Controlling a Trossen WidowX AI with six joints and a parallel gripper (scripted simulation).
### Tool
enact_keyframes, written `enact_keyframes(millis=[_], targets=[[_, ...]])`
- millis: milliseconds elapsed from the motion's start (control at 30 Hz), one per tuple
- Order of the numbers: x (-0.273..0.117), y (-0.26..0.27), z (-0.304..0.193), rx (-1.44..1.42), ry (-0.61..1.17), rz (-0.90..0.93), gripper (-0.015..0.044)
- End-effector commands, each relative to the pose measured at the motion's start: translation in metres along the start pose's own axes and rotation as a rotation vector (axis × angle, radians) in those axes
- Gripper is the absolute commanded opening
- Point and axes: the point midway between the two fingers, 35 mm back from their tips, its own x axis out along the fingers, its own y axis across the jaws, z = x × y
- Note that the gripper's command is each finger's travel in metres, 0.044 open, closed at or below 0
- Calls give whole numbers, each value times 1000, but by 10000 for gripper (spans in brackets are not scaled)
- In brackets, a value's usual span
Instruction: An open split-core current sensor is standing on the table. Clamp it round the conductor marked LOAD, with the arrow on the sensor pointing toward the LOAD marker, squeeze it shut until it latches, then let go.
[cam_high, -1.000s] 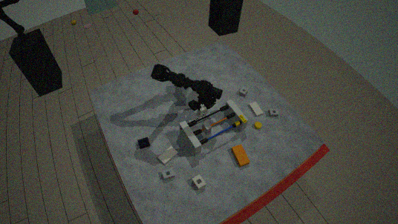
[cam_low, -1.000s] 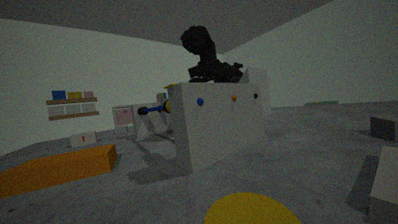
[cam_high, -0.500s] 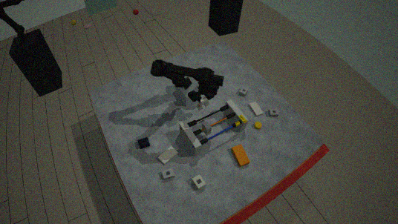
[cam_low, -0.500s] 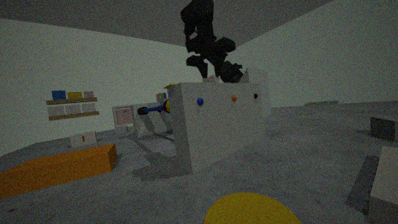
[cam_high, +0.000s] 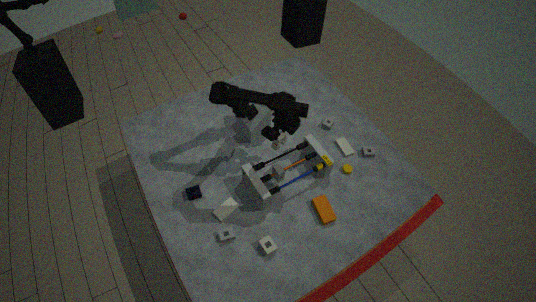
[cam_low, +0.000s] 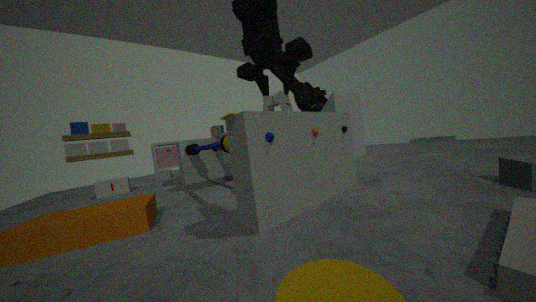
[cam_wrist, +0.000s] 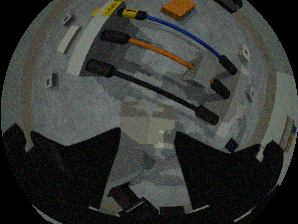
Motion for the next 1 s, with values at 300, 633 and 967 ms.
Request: enact_keyframes(millis=[300,633,967], targets=[[-8,-4,52,-327,-5,-1,0],[-7,-7,90,-579,-7,-2,0],[-2,-11,127,-830,-8,-5,0]])
